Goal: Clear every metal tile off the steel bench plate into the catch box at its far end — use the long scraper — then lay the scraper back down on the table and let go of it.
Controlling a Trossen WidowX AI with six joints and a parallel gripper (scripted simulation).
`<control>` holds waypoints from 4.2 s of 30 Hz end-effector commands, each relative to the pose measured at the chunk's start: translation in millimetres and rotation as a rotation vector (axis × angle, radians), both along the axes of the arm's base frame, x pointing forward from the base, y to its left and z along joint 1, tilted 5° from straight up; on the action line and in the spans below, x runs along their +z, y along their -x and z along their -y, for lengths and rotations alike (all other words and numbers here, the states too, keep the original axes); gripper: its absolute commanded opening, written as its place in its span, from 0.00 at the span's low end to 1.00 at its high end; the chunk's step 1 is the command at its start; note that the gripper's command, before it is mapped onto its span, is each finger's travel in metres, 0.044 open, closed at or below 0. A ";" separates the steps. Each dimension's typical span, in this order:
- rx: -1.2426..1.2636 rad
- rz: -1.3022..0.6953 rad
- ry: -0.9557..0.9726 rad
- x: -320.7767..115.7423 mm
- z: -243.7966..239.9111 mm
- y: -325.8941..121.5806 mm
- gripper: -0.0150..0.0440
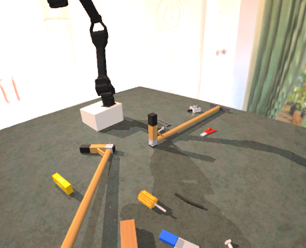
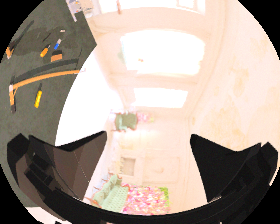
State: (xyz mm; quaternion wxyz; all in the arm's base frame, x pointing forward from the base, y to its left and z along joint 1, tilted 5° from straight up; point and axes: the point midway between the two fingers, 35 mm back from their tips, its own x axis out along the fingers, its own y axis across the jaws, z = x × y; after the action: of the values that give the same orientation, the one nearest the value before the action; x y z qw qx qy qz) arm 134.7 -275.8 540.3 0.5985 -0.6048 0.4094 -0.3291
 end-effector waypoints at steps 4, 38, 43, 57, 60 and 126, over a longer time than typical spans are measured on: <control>0.094 0.071 -0.057 -8.2 -19.1 -23.7 1.00; 0.460 0.291 -0.404 -52.6 -114.7 -108.0 1.00; 0.508 0.311 -0.463 -59.4 -131.3 -116.2 1.00; 0.632 0.351 -0.639 -79.0 -179.8 -133.1 1.00; 0.657 0.355 -0.678 -83.3 -190.4 -135.6 1.00; 0.920 0.098 -1.559 -195.0 -406.6 -86.6 1.00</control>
State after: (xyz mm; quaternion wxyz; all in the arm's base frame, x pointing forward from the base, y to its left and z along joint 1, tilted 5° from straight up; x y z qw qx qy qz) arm 231.0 121.7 351.6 0.9328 -0.1326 0.2008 0.2684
